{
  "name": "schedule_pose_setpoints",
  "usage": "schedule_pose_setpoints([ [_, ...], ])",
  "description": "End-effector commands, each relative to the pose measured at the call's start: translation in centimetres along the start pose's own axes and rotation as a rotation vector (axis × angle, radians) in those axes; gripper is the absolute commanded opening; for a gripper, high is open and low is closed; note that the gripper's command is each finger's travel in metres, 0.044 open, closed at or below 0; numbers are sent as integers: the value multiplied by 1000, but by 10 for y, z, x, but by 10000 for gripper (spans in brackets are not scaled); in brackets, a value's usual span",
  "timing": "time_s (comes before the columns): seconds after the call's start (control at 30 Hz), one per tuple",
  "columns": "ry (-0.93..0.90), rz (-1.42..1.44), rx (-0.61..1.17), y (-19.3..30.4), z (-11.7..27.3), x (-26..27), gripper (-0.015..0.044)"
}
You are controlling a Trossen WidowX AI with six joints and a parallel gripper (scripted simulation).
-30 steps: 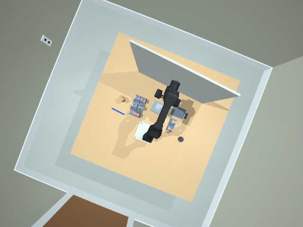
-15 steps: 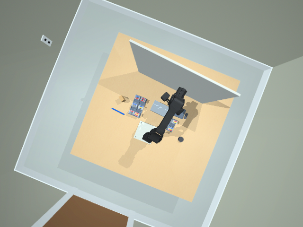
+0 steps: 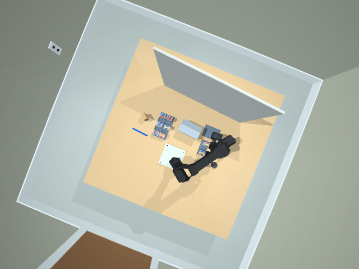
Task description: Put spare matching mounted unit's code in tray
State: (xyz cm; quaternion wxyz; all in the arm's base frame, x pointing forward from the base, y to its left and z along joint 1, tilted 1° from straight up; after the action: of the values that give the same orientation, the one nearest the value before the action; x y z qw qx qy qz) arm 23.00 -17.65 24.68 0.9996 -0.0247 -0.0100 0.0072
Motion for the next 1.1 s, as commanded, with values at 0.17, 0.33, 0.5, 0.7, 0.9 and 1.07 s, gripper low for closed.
schedule_pose_setpoints([
  [0.17,-4,-15,6,6,-35,-4,300],
  [0.33,-4,-15,6,7,-41,-5,300],
  [0.5,-4,-15,6,7,-45,-4,300],
  [0.7,-4,-15,6,6,-54,-3,300],
  [0.9,-4,-15,6,5,-64,-3,300],
  [1.07,-4,-15,6,5,-72,-2,300],
])
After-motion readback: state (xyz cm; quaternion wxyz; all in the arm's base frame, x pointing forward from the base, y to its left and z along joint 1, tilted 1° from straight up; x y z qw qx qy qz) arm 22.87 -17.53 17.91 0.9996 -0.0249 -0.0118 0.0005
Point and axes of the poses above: the point midway between the two fingers, 35 mm back from their tips, its own z axis back along the fingers, its own x axis across the jaws, y = z × x, the point moved 8 cm from there along z, back along the fingers, and after that the axes turned 2 degrees about -z, right-handed, at the moved point
